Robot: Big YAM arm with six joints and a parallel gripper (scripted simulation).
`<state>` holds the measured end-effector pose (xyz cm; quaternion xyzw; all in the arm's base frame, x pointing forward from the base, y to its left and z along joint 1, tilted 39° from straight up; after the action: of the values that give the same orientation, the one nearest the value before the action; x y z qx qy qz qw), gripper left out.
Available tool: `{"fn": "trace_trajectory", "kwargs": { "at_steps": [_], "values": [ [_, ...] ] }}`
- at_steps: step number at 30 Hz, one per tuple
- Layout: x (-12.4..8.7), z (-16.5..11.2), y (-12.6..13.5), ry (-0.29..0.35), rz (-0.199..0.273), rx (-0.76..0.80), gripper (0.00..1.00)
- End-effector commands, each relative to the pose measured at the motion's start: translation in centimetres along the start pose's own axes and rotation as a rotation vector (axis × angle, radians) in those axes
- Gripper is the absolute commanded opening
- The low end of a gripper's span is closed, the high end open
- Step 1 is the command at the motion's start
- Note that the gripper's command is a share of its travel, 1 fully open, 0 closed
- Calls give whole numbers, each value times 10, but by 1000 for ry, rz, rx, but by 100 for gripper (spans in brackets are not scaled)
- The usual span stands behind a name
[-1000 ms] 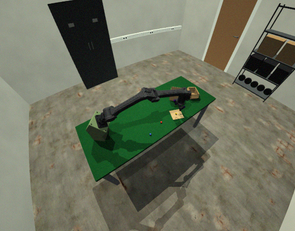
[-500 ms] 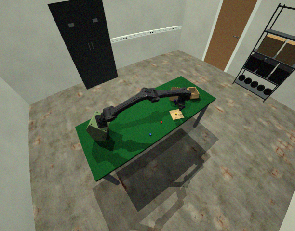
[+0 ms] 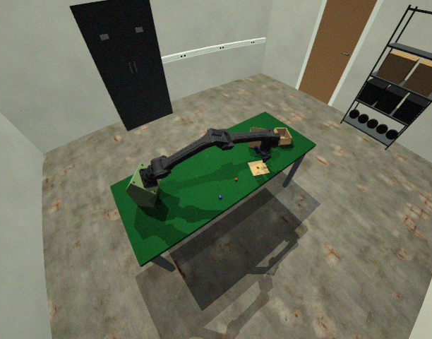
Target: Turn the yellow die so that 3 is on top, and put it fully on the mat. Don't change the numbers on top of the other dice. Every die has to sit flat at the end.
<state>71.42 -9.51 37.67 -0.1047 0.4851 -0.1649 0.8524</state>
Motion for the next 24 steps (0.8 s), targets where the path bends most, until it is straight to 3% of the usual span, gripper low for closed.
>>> {"fn": "trace_trajectory", "kwargs": {
  "at_steps": [1,6,18,20,21,23,24],
  "values": [
    [-52,25,-3,-90,7,20,100],
    [-53,25,-3,-91,7,21,100],
    [-90,23,-8,-105,4,31,100],
    [-90,23,-8,-105,4,31,100],
    [-74,21,0,-76,6,20,100],
    [-103,23,-8,-105,5,32,100],
    [-106,22,-8,-105,5,32,100]
  ]
}}
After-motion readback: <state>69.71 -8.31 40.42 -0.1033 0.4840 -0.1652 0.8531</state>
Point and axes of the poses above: the point where the finger pads meet when closed, its own x axis out along the fingers, its own y axis across the jaws, z = x × y, the point moved 3 cm from there along -x, back along the fingers, and after that the axes turned 6 degrees about -x, right-handed, at the moved point
